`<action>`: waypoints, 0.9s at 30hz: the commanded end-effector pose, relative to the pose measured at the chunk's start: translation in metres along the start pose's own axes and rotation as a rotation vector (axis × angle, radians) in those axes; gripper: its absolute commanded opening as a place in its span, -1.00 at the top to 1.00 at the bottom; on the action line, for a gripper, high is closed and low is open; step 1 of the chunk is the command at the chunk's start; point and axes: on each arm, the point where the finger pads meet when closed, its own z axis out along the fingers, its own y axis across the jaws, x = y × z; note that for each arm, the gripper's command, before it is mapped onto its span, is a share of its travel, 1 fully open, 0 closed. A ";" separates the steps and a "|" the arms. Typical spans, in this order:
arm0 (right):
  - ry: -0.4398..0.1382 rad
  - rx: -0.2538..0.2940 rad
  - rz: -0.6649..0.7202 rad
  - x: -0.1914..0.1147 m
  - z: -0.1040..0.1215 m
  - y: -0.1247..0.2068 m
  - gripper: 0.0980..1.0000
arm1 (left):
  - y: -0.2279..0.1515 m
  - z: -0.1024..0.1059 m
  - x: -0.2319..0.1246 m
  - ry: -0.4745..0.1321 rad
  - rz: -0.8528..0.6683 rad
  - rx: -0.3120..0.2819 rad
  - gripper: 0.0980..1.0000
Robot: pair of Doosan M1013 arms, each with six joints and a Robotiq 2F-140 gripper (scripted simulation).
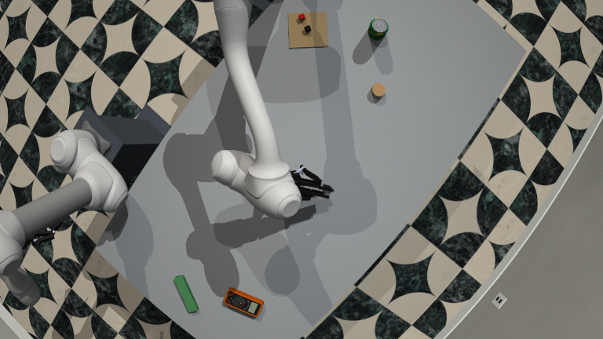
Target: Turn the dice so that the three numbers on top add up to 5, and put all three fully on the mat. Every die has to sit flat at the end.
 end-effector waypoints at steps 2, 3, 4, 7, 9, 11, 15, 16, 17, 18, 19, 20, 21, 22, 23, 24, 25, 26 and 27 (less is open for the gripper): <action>0.001 0.000 0.000 0.000 0.000 0.000 -1.00 | -0.004 -0.007 -0.005 -0.115 -0.016 0.036 0.81; 0.001 0.000 0.000 0.000 0.000 0.000 -1.00 | -0.005 -0.009 -0.006 -0.134 -0.017 0.047 0.81; 0.001 0.000 0.000 0.000 0.000 0.000 -1.00 | -0.007 -0.012 -0.006 -0.152 -0.018 0.058 0.81; 0.001 0.000 0.000 0.000 0.000 0.000 -1.00 | -0.013 -0.018 -0.004 -0.203 -0.017 0.094 0.81; 0.001 0.000 0.000 0.000 0.000 0.000 -1.00 | -0.017 -0.023 -0.002 -0.231 -0.015 0.121 0.81; 0.001 0.000 0.000 0.000 0.000 0.000 -1.00 | -0.017 -0.023 -0.002 -0.231 -0.015 0.121 0.81; 0.001 0.000 0.000 0.000 0.000 0.000 -1.00 | -0.026 -0.034 0.006 -0.278 -0.008 0.176 0.81; 0.001 0.000 0.000 0.000 0.000 0.000 -1.00 | -0.029 -0.036 0.008 -0.288 -0.005 0.190 0.81; 0.001 0.000 0.000 0.000 0.000 0.000 -1.00 | -0.031 -0.039 0.010 -0.296 -0.003 0.204 0.81; 0.001 0.000 0.000 0.000 0.000 0.000 -1.00 | -0.033 -0.042 0.013 -0.304 0.000 0.217 0.81; 0.001 0.000 0.000 0.000 0.000 0.000 -1.00 | -0.036 -0.044 0.015 -0.311 0.002 0.230 0.81; 0.001 0.000 0.000 0.000 0.000 0.000 -1.00 | -0.038 -0.046 0.018 -0.318 0.005 0.244 0.81; 0.001 0.000 0.000 0.000 0.000 0.000 -1.00 | -0.040 -0.049 0.021 -0.323 0.008 0.256 0.81; 0.001 0.000 0.000 0.000 0.000 0.000 -1.00 | -0.042 -0.051 0.024 -0.328 0.011 0.269 0.81; 0.001 0.000 0.000 0.000 0.000 0.000 -1.00 | -0.044 -0.053 0.026 -0.333 0.014 0.281 0.81; 0.001 0.000 0.000 0.000 0.000 0.000 -1.00 | -0.046 -0.056 0.029 -0.337 0.017 0.292 0.81; 0.001 0.000 0.000 0.000 0.000 0.000 -1.00 | -0.047 -0.058 0.032 -0.340 0.020 0.303 0.81; 0.001 0.000 0.000 0.000 0.000 0.000 -1.00 | -0.049 -0.060 0.035 -0.343 0.023 0.314 0.81; 0.001 0.000 0.000 0.000 0.000 0.000 -1.00 | -0.049 -0.060 0.035 -0.343 0.023 0.314 0.81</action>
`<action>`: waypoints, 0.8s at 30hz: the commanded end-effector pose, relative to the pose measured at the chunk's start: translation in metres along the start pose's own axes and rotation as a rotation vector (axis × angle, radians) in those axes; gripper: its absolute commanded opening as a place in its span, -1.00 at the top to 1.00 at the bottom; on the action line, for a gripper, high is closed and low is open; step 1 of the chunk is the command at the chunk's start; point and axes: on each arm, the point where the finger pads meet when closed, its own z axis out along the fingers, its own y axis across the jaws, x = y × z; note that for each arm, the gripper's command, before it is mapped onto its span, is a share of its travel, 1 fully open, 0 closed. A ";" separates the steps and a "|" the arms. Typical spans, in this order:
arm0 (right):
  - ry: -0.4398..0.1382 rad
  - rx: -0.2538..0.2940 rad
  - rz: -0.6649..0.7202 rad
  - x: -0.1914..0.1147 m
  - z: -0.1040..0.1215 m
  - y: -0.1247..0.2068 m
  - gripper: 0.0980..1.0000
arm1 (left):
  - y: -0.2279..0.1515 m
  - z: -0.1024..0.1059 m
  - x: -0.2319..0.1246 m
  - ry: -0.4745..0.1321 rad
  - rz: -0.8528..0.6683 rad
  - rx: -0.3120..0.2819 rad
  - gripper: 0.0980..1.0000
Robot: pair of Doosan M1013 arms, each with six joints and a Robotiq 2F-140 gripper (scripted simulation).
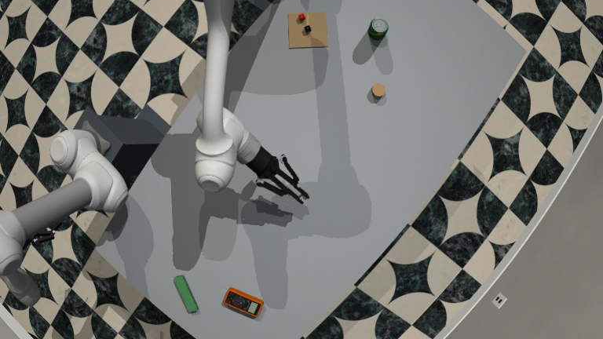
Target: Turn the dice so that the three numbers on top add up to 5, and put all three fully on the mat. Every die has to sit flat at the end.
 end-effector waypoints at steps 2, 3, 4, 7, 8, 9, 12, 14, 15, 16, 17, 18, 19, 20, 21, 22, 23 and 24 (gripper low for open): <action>0.001 0.000 0.000 0.000 0.000 0.000 -1.00 | -0.006 -0.006 0.003 -0.016 0.001 0.031 0.81; 0.001 0.000 0.000 0.000 0.000 0.000 -1.00 | -0.008 -0.008 0.005 -0.018 0.003 0.041 0.81; 0.001 0.000 0.000 0.000 0.000 0.000 -1.00 | -0.010 -0.010 0.007 -0.019 0.004 0.050 0.81; 0.001 0.000 0.000 0.000 0.000 0.000 -1.00 | -0.015 -0.015 0.012 -0.023 0.008 0.074 0.81; 0.001 0.000 0.000 0.000 0.000 0.000 -1.00 | -0.016 -0.017 0.014 -0.024 0.009 0.081 0.81; 0.001 0.000 0.000 0.000 0.000 0.000 -1.00 | -0.018 -0.018 0.016 -0.024 0.010 0.088 0.81; 0.001 0.000 0.000 0.000 0.000 0.000 -1.00 | -0.021 -0.022 0.019 -0.025 0.013 0.103 0.81; 0.001 0.000 0.000 0.000 0.000 0.000 -1.00 | -0.022 -0.023 0.021 -0.025 0.014 0.111 0.81; 0.001 0.000 0.000 0.000 0.000 0.000 -1.00 | -0.023 -0.024 0.022 -0.025 0.015 0.114 0.81; 0.001 0.000 0.000 0.000 0.000 0.000 -1.00 | -0.024 -0.025 0.023 -0.025 0.015 0.117 0.81; 0.001 0.000 0.000 0.000 0.000 0.000 -1.00 | -0.024 -0.025 0.023 -0.025 0.015 0.117 0.81; 0.001 0.000 0.000 0.000 0.000 0.000 -1.00 | -0.024 -0.025 0.023 -0.025 0.015 0.117 0.81; 0.001 0.000 0.000 0.000 0.000 0.000 -1.00 | -0.024 -0.025 0.024 -0.025 0.016 0.119 0.81; 0.001 0.000 0.000 0.000 0.000 0.000 -1.00 | -0.024 -0.026 0.024 -0.025 0.016 0.121 0.81; 0.001 0.000 0.000 0.000 0.000 0.000 -1.00 | -0.025 -0.026 0.024 -0.025 0.016 0.123 0.81; 0.001 0.000 0.000 0.000 0.000 0.000 -1.00 | -0.025 -0.026 0.025 -0.025 0.017 0.124 0.81; 0.001 0.000 0.000 0.000 0.000 0.000 -1.00 | -0.025 -0.027 0.025 -0.025 0.017 0.125 0.81; 0.001 0.000 0.000 0.000 0.000 0.000 -1.00 | -0.025 -0.027 0.025 -0.025 0.017 0.125 0.81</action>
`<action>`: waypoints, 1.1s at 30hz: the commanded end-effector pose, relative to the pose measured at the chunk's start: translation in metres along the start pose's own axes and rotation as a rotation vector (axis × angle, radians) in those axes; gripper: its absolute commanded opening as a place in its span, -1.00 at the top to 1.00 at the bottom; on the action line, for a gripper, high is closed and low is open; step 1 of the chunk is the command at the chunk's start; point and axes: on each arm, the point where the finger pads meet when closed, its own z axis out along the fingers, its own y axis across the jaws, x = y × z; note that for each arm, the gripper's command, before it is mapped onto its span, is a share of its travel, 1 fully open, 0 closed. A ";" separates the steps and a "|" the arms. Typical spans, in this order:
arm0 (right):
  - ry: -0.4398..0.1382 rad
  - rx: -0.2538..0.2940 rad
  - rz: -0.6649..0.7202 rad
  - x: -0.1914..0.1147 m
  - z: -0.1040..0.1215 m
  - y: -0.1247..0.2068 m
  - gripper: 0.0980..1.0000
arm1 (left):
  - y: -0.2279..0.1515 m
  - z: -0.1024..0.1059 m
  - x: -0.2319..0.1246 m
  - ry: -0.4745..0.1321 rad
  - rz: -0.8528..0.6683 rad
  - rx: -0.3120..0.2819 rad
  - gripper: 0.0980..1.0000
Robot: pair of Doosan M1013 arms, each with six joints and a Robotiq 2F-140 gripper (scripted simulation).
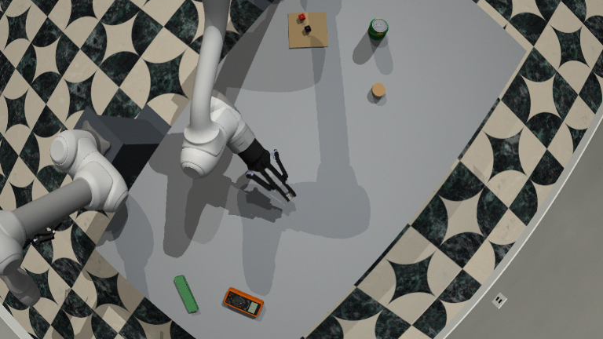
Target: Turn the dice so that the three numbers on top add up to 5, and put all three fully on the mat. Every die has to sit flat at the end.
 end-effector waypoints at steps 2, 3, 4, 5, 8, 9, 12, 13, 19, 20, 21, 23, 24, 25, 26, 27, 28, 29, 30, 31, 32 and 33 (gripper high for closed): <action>0.001 0.000 0.000 0.000 0.000 0.000 -1.00 | -0.001 -0.001 -0.001 -0.001 -0.001 0.003 0.81; 0.001 0.000 0.000 0.000 0.000 0.000 -1.00 | -0.001 -0.001 -0.001 -0.001 -0.001 0.003 0.81; 0.001 0.000 0.000 0.000 0.000 0.000 -1.00 | -0.001 -0.001 -0.001 -0.001 -0.001 0.003 0.81; 0.001 0.000 0.000 0.000 0.000 0.000 -1.00 | -0.001 -0.001 -0.001 -0.001 -0.001 0.003 0.81; 0.001 0.000 0.000 0.000 0.000 0.000 -1.00 | -0.001 0.000 0.000 -0.001 0.000 0.002 0.81; 0.001 0.000 0.000 0.000 0.000 0.000 -1.00 | -0.001 0.000 0.001 -0.001 0.000 0.002 0.81; 0.001 0.000 0.000 0.000 0.000 0.000 -1.00 | -0.001 0.000 0.002 -0.001 0.000 0.002 0.81; 0.001 0.000 0.000 0.000 0.000 0.000 -1.00 | -0.001 0.001 0.003 0.000 0.000 0.001 0.81; 0.001 0.000 0.000 0.000 0.000 0.000 -1.00 | -0.001 0.008 0.016 0.000 0.000 0.001 0.81; 0.001 0.000 0.000 0.000 0.000 0.000 -1.00 | 0.000 0.009 0.019 0.000 0.000 0.001 0.81; 0.001 0.000 0.000 0.000 0.000 0.000 -1.00 | 0.000 0.011 0.022 0.000 0.000 0.001 0.81; 0.001 0.000 0.000 0.000 0.000 0.000 -1.00 | 0.000 0.015 0.029 0.000 0.000 0.001 0.81; 0.001 0.000 0.000 0.000 0.000 0.000 -1.00 | 0.000 0.017 0.033 0.000 0.000 0.001 0.81; 0.001 0.000 0.000 0.000 0.000 0.000 -1.00 | 0.000 0.018 0.036 0.000 0.000 0.001 0.81; 0.001 0.000 0.000 0.000 0.000 0.000 -1.00 | 0.000 0.020 0.040 0.000 0.000 0.001 0.81; 0.001 0.000 0.000 0.000 0.000 0.000 -1.00 | 0.000 0.020 0.040 0.000 0.000 0.001 0.81; 0.001 0.000 0.000 0.000 0.000 0.000 -1.00 | 0.000 0.020 0.040 0.000 0.000 0.001 0.81; 0.001 0.000 0.000 0.000 0.000 0.000 -1.00 | 0.000 0.022 0.043 0.000 0.000 0.001 0.81; 0.001 0.000 0.000 0.000 0.000 0.000 -1.00 | 0.000 0.024 0.046 0.000 0.000 0.001 0.81; 0.001 0.000 0.000 0.000 0.000 0.000 -1.00 | 0.000 0.025 0.050 0.000 0.000 0.001 0.81; 0.001 0.000 0.000 0.000 0.000 0.000 -1.00 | 0.000 0.027 0.052 0.000 0.000 0.001 0.81; 0.001 0.000 0.000 0.000 0.000 0.000 -1.00 | 0.000 0.028 0.055 0.000 0.000 0.001 0.81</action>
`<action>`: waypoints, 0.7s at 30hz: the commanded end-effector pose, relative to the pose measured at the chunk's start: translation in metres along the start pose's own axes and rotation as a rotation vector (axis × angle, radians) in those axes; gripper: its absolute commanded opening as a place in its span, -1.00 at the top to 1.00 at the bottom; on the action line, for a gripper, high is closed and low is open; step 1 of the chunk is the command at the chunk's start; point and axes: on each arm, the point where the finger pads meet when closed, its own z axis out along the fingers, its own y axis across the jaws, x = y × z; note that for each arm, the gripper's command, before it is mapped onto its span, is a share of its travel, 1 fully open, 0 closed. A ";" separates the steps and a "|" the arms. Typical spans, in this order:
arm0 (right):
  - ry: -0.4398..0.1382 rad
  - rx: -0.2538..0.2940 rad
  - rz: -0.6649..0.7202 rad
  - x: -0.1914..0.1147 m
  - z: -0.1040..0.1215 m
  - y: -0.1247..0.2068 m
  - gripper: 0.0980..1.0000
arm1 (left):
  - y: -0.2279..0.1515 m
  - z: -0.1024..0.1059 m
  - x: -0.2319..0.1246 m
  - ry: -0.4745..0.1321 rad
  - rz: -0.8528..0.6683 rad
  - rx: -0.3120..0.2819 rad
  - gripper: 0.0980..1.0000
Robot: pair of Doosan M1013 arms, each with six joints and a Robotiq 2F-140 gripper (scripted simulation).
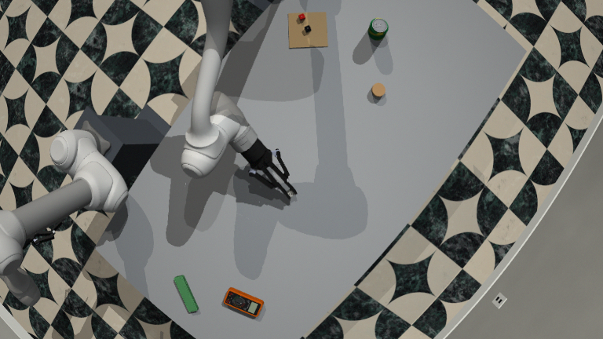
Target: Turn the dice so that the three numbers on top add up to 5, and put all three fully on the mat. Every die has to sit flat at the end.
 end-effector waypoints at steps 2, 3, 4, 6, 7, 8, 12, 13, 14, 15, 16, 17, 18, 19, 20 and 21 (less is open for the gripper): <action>0.001 0.000 0.000 0.000 0.000 0.000 -1.00 | 0.000 0.005 0.009 -0.002 -0.001 0.000 0.81; 0.001 0.000 0.000 0.000 0.000 0.000 -1.00 | 0.000 0.006 0.011 -0.002 -0.001 0.000 0.81; 0.001 0.000 0.000 0.000 0.000 0.000 -1.00 | 0.000 0.007 0.013 -0.002 -0.001 0.000 0.81; 0.001 0.000 0.000 0.000 0.000 0.000 -1.00 | 0.000 0.008 0.015 -0.002 -0.001 0.000 0.81; 0.001 0.000 0.000 0.000 0.000 0.000 -1.00 | 0.000 0.009 0.016 -0.002 -0.001 0.000 0.81; 0.001 0.000 0.000 0.000 0.000 0.000 -1.00 | 0.000 0.009 0.016 -0.002 -0.001 0.000 0.81; 0.001 0.000 0.000 0.000 0.000 0.000 -1.00 | 0.000 0.009 0.016 -0.002 -0.001 0.000 0.81; 0.001 0.000 0.000 0.000 0.000 0.000 -1.00 | 0.000 0.009 0.016 -0.002 -0.001 0.000 0.81; 0.001 0.000 0.000 0.000 0.000 0.000 -1.00 | 0.000 0.009 0.016 -0.002 -0.001 0.000 0.81; 0.001 0.000 0.000 0.000 0.000 0.000 -1.00 | 0.000 0.009 0.016 -0.002 -0.001 0.000 0.81; 0.001 0.000 0.000 0.000 0.000 0.000 -1.00 | 0.000 0.009 0.016 -0.002 -0.001 0.000 0.81; 0.001 0.000 0.000 0.000 0.000 0.000 -1.00 | 0.000 0.009 0.016 -0.002 -0.001 0.000 0.81; 0.001 0.000 0.000 0.000 0.000 0.000 -1.00 | 0.000 0.009 0.016 -0.002 -0.001 0.000 0.81; 0.001 0.000 0.000 0.000 0.000 0.000 -1.00 | 0.000 0.009 0.016 -0.002 -0.001 0.000 0.81; 0.001 0.000 0.000 0.000 0.000 0.000 -1.00 | 0.000 0.009 0.016 -0.002 -0.001 0.000 0.81; 0.001 0.000 0.000 0.000 0.000 0.000 -1.00 | 0.000 0.009 0.016 -0.002 -0.001 0.000 0.81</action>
